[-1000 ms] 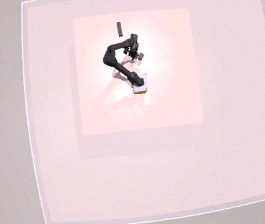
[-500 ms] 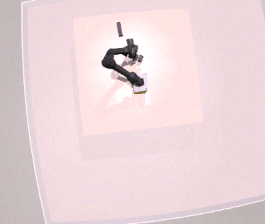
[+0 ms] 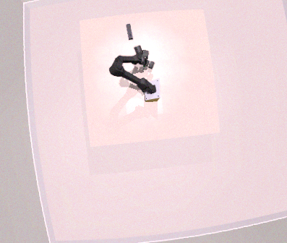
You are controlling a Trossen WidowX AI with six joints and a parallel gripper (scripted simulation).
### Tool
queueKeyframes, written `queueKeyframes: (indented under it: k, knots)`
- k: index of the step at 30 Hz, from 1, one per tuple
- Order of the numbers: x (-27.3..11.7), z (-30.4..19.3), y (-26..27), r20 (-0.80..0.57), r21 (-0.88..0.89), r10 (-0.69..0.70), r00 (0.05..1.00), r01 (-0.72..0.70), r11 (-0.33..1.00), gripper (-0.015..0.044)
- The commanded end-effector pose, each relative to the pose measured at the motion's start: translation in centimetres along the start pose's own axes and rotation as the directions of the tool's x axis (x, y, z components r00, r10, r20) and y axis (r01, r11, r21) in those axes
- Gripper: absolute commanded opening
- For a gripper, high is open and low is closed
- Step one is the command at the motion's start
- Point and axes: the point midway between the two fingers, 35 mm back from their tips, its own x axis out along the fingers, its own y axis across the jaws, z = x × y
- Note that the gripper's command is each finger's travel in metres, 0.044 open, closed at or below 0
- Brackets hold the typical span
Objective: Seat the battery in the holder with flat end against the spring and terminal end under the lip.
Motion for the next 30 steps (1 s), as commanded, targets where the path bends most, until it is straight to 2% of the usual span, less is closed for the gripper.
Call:
queueKeyframes:
  k: [1, 20, 30]
  knots:
    - [0.2, -0.2, -0.2, 0.03, 0.006, -0.01, 1.0, 0.01, 1.0, 0.0062]
    - [0.7, -1.2, 0.0, 0.196, 0.026, -0.023, 0.98, 0.018, 1.0, 0.0062]
    - [0.7, -1.9, 0.0, 0.202, 0.028, -0.021, 0.979, 0.016, 0.999, 0.0062]
